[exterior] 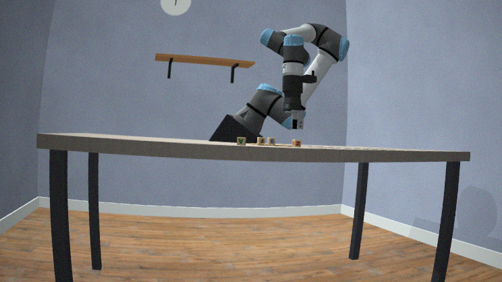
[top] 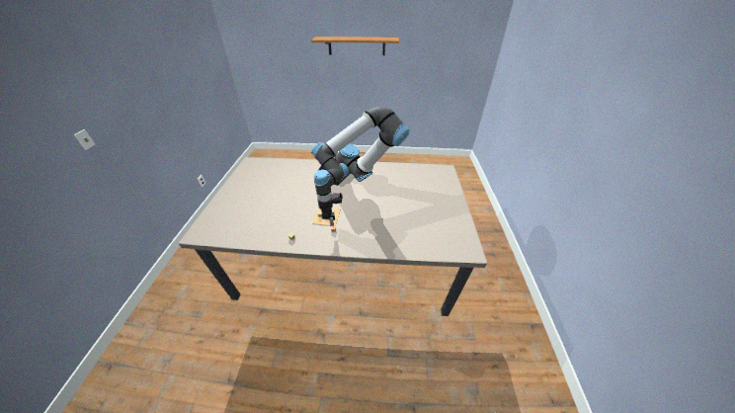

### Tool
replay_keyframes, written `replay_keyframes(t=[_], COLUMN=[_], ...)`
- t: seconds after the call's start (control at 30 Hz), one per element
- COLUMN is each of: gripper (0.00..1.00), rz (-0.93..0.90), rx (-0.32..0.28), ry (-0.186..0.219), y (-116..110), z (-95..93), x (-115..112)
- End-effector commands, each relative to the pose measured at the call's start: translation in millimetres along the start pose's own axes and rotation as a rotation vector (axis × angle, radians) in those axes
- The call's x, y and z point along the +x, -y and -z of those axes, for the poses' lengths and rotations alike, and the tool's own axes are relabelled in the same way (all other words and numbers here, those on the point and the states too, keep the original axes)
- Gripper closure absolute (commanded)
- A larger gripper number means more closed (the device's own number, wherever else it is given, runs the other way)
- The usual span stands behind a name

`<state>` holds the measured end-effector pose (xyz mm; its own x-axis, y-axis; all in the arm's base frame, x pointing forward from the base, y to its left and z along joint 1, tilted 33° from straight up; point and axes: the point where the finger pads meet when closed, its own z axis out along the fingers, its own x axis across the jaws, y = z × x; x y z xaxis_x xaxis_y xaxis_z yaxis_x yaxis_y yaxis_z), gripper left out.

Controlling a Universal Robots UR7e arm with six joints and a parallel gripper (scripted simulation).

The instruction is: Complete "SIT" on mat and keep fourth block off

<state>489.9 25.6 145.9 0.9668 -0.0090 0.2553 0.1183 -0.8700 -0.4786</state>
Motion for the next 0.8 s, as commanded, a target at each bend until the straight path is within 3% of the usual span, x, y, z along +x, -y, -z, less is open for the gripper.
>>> replay_keyframes(t=[0.0,0.77], gripper=[0.21,0.21], rz=[0.000,0.000], rx=[0.000,0.000], ry=[-0.001,-0.001], y=[0,0], z=[-8.2,-30.7], x=[0,0])
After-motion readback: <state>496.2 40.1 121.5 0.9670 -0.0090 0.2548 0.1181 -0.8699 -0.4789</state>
